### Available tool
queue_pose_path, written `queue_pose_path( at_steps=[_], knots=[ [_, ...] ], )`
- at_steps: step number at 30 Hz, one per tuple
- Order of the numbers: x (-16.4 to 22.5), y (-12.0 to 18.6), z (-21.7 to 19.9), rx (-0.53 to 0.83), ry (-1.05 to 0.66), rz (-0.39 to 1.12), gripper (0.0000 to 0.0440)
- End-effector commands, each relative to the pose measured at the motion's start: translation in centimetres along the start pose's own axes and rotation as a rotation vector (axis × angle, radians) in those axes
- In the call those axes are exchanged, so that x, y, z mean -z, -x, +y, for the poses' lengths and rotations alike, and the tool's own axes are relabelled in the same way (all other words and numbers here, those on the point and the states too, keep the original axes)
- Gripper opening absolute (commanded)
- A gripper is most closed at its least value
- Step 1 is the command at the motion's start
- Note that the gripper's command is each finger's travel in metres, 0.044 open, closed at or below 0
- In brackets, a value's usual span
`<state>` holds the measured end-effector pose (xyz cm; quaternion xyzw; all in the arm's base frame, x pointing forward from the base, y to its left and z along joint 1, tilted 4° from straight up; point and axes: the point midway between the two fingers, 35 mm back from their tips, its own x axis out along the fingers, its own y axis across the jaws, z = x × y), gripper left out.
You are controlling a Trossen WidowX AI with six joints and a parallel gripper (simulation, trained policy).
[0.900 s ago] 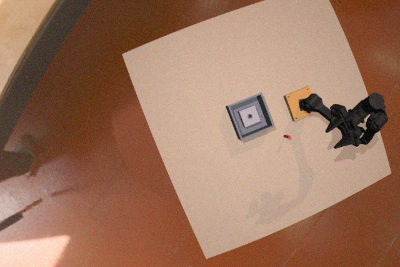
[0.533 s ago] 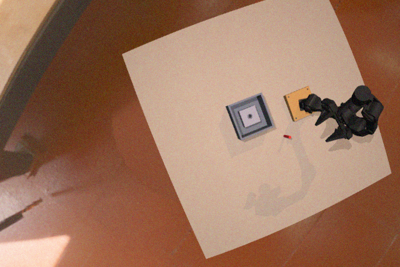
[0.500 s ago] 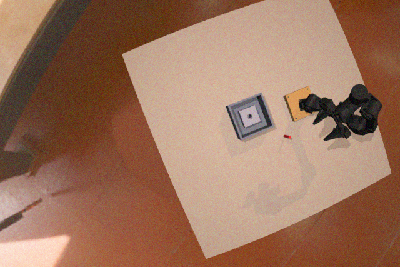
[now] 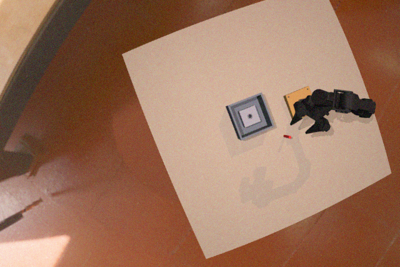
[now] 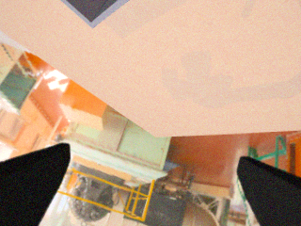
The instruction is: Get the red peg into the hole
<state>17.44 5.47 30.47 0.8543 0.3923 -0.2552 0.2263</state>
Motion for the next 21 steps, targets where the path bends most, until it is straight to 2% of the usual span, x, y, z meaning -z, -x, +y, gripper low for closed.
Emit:
queue_pose_path(
  at_steps=[1, 21],
  knots=[
    [-1.6, -1.7, -0.6, 0.084, 0.057, -0.090, 0.0440],
    [-7.6, -8.6, -5.1, 0.517, 0.521, -0.435, 0.0440]
  ],
)
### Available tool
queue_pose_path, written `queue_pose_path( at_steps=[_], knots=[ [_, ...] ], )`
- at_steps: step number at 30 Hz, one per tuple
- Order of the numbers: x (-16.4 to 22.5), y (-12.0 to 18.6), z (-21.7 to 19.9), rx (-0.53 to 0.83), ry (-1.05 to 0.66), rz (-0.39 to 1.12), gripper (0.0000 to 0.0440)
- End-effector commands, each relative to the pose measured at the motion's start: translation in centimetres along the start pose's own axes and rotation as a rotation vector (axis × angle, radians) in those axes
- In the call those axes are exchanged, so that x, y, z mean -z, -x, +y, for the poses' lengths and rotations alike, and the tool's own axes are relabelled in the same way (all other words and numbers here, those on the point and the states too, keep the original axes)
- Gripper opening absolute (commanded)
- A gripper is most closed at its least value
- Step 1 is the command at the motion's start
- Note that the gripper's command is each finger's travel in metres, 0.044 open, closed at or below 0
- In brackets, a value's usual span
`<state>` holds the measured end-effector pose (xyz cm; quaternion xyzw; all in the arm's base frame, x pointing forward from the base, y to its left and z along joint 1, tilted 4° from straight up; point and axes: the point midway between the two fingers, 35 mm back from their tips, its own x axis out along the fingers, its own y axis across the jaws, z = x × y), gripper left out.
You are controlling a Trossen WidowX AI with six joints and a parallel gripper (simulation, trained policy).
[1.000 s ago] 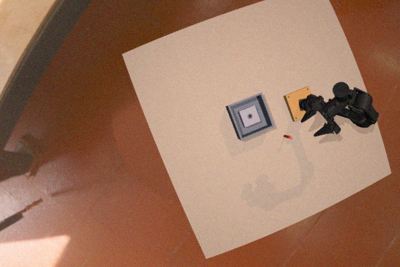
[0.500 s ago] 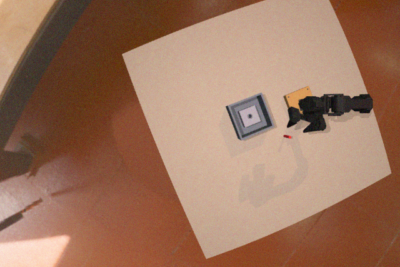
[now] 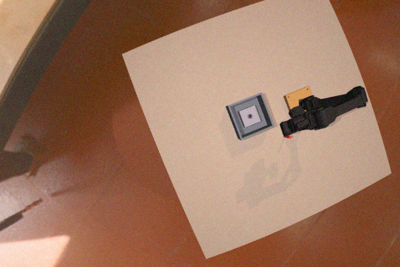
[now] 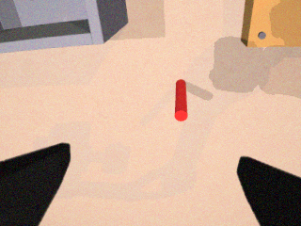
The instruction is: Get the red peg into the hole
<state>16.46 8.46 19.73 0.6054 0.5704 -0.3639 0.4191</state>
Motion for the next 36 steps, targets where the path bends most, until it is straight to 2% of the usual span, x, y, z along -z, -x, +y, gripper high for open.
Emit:
queue_pose_path(
  at_steps=[1, 14, 29, 33, 36],
  knots=[
    [-0.2, -1.8, -0.5, 0.071, 0.090, -0.059, 0.0440],
    [0.1, -8.4, -2.0, 0.240, 0.452, -0.226, 0.0440],
    [0.3, -15.7, -3.3, 0.249, 0.698, -0.319, 0.0437],
    [0.1, -17.1, -3.5, 0.244, 0.742, -0.331, 0.0421],
    [-0.1, -17.9, -3.6, 0.252, 0.772, -0.335, 0.0368]
  ],
)
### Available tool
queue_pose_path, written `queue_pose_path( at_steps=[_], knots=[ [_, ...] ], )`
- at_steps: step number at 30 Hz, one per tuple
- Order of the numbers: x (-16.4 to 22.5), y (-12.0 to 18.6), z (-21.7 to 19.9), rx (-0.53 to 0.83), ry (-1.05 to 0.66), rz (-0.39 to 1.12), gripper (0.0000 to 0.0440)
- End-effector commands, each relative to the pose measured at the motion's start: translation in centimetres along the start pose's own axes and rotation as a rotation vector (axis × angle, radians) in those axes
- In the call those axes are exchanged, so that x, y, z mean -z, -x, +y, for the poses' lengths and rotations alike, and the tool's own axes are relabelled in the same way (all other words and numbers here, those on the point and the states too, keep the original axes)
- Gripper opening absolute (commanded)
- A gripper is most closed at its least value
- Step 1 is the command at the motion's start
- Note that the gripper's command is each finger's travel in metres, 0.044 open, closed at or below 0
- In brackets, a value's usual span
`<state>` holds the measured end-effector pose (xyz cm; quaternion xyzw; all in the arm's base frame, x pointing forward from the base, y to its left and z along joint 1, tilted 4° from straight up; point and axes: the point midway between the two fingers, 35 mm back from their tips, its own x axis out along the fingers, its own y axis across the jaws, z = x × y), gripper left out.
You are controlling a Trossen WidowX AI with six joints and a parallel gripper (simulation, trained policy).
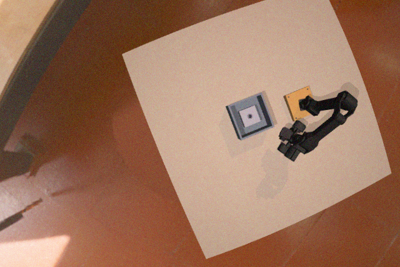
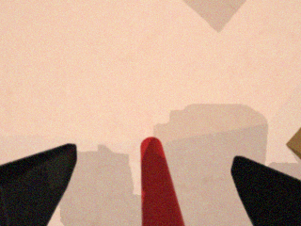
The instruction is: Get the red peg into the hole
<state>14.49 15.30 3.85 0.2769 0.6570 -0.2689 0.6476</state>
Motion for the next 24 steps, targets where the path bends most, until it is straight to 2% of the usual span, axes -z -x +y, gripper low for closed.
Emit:
queue_pose_path(
  at_steps=[1, 11, 15, 24],
  knots=[
    [0.1, -1.3, -0.2, 0.016, 0.035, -0.013, 0.0342],
    [0.0, -2.6, -0.3, 0.076, 0.068, -0.023, 0.0081],
    [0.0, -2.8, -0.4, 0.108, 0.072, -0.028, 0.0007],
    [-1.5, 1.0, 1.4, 0.059, 0.092, -0.109, 0.0000]
  ],
)
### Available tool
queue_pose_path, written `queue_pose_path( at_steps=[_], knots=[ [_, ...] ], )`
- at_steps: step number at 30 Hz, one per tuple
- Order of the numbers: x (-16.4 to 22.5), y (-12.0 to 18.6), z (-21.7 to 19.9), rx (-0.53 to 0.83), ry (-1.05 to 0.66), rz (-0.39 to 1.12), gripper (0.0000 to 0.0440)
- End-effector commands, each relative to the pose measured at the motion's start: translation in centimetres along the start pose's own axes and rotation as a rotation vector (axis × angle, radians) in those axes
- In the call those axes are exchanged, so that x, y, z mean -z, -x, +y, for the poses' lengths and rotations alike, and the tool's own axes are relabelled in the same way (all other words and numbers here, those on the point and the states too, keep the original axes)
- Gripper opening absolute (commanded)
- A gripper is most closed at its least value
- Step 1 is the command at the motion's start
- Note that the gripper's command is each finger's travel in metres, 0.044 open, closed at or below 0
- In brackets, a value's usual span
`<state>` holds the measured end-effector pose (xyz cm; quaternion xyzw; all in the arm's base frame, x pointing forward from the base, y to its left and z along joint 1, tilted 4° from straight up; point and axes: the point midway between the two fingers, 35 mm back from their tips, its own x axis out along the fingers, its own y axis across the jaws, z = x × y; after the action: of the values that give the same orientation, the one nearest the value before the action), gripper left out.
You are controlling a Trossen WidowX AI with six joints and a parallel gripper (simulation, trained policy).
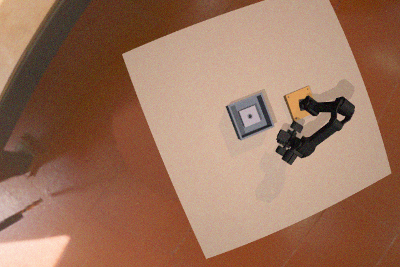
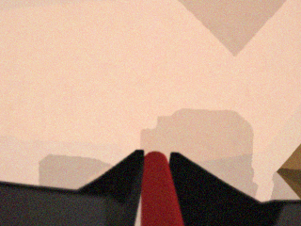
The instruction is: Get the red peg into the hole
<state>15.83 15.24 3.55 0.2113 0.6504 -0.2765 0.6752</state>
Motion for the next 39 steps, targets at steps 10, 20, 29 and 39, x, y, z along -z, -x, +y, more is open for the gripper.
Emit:
queue_pose_path(
  at_steps=[10, 20, 29, 39],
  knots=[
    [-3.4, 6.2, 1.2, -0.074, -0.061, -0.101, 0.0000],
    [-7.8, 8.2, 1.5, -0.098, -0.186, -0.176, 0.0000],
    [-12.4, 8.7, 1.3, -0.099, -0.272, -0.230, 0.0000],
    [-17.4, 7.7, 0.7, -0.088, -0.306, -0.264, 0.0000]
  ],
)
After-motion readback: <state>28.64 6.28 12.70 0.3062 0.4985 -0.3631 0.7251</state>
